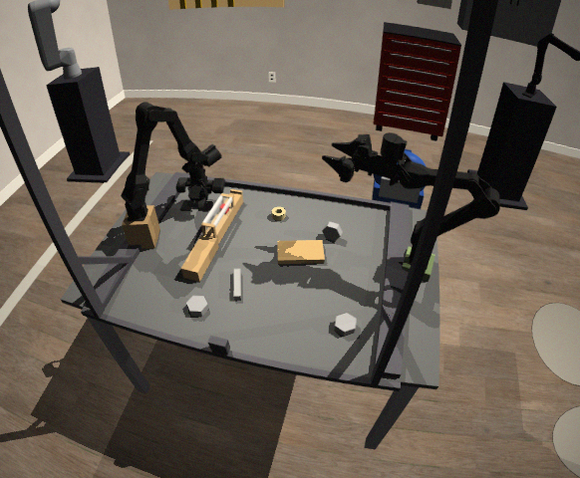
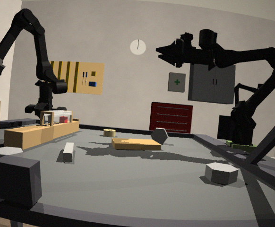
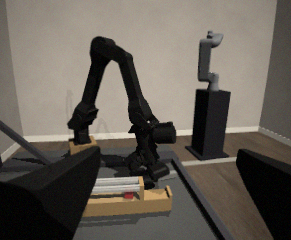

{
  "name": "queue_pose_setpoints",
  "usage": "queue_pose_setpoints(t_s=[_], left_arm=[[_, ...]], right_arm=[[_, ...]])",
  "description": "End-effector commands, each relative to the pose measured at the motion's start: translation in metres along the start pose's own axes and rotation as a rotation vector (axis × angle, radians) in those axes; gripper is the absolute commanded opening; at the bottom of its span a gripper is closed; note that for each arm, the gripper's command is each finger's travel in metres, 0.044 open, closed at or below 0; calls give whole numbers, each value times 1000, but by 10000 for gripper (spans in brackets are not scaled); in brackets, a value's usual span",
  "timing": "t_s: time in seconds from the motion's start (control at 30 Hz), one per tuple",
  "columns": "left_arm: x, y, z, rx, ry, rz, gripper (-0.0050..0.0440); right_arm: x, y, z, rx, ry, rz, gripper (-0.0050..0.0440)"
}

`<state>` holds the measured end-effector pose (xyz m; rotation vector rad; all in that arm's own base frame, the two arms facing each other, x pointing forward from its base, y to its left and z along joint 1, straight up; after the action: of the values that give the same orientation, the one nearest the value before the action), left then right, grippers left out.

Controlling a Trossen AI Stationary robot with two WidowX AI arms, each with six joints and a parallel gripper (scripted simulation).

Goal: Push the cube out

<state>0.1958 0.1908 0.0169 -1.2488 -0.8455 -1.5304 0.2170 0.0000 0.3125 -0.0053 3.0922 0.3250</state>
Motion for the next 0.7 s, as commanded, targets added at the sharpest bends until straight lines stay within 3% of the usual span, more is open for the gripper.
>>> queue_pose_setpoints(t_s=[0.0, 0.33, 0.67], left_arm=[[2, 1, 3, -2, 12, -8, 0], [2, 1, 3, -2, 12, -8, 0], [18, 1, 7, -1, 18, -11, 0]], right_arm=[[1, 1, -5, 0, -17, -4, 400], [1, 1, -5, 0, -17, -4, 400], [1, 1, -5, 0, -17, -4, 400]])
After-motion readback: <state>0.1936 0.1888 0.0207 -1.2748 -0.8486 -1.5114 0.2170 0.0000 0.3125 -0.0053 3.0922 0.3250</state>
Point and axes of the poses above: on each arm, the point midway between the two fingers, 35 mm back from their tips, its own x axis back along the fingers, its own y axis across the jaws, z = x × y, the point moved 10 cm from there along x, back along the fingers, and after that the axes turned 12 degrees about -x, right-handed, at the moved point
